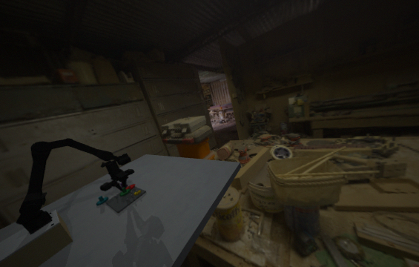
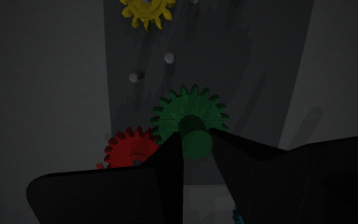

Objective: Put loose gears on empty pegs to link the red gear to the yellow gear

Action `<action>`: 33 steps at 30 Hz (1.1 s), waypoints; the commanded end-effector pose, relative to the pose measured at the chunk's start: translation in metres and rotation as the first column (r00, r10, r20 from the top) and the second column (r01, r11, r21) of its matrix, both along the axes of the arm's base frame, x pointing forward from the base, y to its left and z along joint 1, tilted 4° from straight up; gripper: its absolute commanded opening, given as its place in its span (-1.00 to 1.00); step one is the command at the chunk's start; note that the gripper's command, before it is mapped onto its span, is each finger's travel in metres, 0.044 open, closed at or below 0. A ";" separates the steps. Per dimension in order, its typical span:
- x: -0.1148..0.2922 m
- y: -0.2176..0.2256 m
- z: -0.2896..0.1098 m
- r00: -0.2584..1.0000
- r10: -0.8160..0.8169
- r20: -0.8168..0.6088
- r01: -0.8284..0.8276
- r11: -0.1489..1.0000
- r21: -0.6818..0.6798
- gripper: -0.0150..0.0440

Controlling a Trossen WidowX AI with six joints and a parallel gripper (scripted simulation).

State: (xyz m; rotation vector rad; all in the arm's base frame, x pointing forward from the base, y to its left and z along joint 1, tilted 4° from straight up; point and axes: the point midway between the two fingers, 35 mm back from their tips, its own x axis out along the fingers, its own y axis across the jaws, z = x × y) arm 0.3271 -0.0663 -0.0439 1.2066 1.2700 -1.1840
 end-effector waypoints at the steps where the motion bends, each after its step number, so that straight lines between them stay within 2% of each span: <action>1: 0.000 0.000 -0.002 0.999 -0.035 -0.005 0.035 0.999 -0.004 -0.49; 11: -0.002 0.000 -0.003 0.971 -0.238 -0.012 0.238 0.971 -0.010 -0.49; 16: -0.001 -0.001 -0.004 0.960 -0.280 -0.013 0.280 0.960 -0.012 -0.49; 23: 0.000 0.000 -0.005 0.972 -0.234 -0.011 0.234 0.972 -0.010 -0.49; 33: -0.002 0.000 -0.006 0.999 -0.052 -0.005 0.052 0.999 -0.004 -0.49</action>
